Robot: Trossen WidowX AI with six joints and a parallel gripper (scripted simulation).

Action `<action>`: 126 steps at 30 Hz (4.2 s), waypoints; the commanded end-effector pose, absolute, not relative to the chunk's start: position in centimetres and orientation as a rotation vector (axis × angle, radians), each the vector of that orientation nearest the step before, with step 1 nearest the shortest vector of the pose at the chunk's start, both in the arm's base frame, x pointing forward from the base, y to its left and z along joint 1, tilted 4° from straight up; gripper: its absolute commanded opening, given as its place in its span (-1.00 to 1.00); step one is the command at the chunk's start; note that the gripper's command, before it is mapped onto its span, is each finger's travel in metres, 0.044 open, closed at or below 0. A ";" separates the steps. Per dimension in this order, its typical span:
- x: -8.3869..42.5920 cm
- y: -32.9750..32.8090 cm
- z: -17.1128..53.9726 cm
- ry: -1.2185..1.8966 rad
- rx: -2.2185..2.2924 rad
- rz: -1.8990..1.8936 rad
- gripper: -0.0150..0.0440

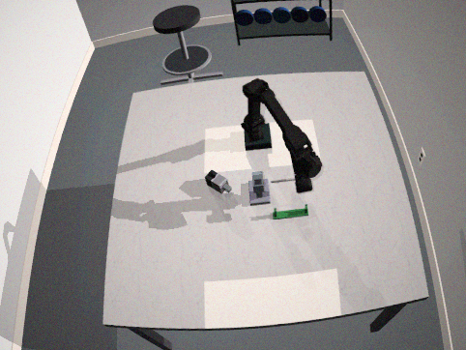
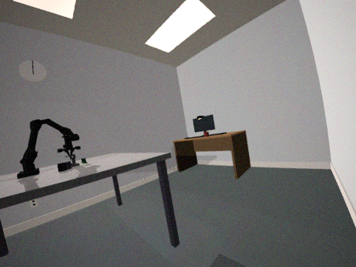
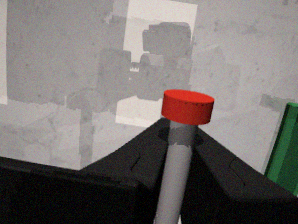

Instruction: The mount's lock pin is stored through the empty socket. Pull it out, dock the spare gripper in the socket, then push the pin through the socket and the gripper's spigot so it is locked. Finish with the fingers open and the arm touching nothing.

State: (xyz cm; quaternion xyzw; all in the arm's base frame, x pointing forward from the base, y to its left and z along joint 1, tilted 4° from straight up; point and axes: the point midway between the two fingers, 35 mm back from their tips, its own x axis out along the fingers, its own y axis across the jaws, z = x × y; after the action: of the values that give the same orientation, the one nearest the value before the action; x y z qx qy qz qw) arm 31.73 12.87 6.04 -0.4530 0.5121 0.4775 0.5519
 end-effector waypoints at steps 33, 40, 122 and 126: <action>37.2 14.5 8.5 1.207 -1.069 1.121 -0.49; 39.0 15.0 8.7 1.206 -1.067 1.118 -0.49; 42.2 15.3 1.7 1.175 -1.067 1.095 -0.14; 42.2 15.3 1.7 1.175 -1.067 1.095 0.19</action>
State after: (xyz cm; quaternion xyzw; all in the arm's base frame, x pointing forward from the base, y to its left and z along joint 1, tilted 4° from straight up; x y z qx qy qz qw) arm 42.21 15.28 1.73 -0.4545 0.5007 0.4665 0.5702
